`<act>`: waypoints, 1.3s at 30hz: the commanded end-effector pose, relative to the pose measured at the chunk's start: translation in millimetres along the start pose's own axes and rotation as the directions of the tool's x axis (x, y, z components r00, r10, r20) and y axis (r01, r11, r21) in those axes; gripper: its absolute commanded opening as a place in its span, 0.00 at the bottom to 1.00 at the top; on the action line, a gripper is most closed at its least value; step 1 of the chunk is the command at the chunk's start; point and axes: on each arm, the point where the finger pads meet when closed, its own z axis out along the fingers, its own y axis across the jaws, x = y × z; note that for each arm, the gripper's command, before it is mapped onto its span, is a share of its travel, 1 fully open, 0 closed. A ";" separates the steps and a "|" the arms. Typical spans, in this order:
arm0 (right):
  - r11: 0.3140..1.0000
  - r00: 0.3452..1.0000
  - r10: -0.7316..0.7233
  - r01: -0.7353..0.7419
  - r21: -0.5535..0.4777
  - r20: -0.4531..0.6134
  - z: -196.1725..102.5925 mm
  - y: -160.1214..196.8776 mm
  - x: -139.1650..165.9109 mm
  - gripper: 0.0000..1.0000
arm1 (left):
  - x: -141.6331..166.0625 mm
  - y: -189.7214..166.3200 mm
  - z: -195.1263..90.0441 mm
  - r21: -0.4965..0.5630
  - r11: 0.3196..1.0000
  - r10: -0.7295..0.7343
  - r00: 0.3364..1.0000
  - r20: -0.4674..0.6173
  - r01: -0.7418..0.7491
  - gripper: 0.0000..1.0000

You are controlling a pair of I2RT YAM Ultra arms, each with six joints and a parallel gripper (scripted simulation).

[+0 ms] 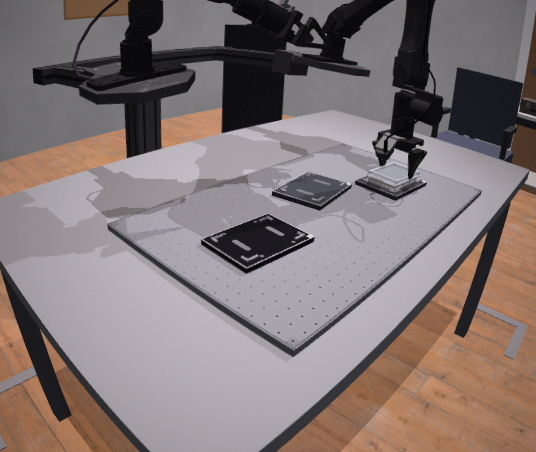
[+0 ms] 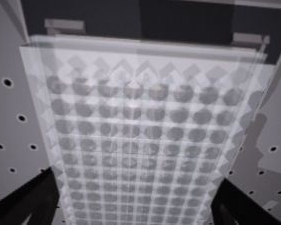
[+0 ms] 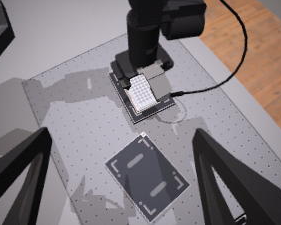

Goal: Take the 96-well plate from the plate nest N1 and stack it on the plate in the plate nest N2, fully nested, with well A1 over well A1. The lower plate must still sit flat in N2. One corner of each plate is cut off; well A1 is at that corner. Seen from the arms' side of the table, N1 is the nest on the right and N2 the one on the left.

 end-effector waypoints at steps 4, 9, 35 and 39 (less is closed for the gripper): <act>1.000 1.000 0.005 -0.005 0.002 0.024 0.3 0.9 -5.6 1.00 | 0.1 -0.5 -2.3 0.013 1.000 -0.004 1.000 -0.003 0.004 0.79; 1.000 1.000 0.005 -0.005 0.002 0.024 0.3 0.9 -5.6 1.00 | -0.4 -0.3 -7.7 0.007 1.000 -0.006 1.000 -0.002 0.006 0.79; 1.000 1.000 0.005 -0.005 0.002 0.024 0.3 0.9 -5.6 1.00 | 0.1 -1.3 -16.5 -0.005 1.000 -0.001 1.000 0.001 0.001 0.79; 1.000 1.000 0.005 -0.005 0.002 0.024 0.3 0.9 -5.6 1.00 | 0.1 -1.3 -16.5 -0.005 1.000 -0.001 1.000 0.001 0.001 0.79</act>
